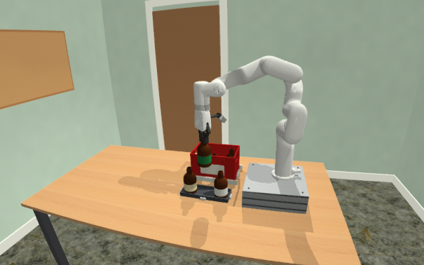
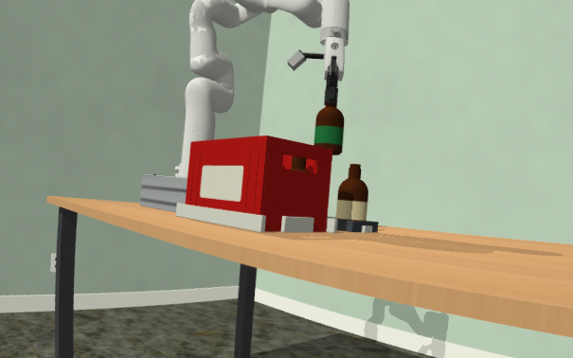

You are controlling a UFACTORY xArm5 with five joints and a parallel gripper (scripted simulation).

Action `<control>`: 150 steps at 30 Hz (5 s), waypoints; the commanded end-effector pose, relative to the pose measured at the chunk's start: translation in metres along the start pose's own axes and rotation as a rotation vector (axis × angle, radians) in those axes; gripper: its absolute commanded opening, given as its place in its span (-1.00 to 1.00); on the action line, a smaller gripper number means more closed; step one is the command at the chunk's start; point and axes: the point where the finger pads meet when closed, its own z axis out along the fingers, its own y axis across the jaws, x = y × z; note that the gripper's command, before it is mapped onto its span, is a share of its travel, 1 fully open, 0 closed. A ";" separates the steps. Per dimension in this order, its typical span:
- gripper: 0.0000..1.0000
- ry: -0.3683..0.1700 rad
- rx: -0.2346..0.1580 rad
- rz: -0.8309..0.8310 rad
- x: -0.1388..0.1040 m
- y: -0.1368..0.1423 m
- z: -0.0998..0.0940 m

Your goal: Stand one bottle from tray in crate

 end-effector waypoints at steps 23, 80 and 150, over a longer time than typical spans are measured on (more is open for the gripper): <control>-1.00 -0.004 0.003 0.000 0.014 -0.015 -0.002; -1.00 -0.008 0.008 0.000 0.086 -0.088 -0.005; -1.00 -0.007 0.017 0.000 0.173 -0.176 -0.008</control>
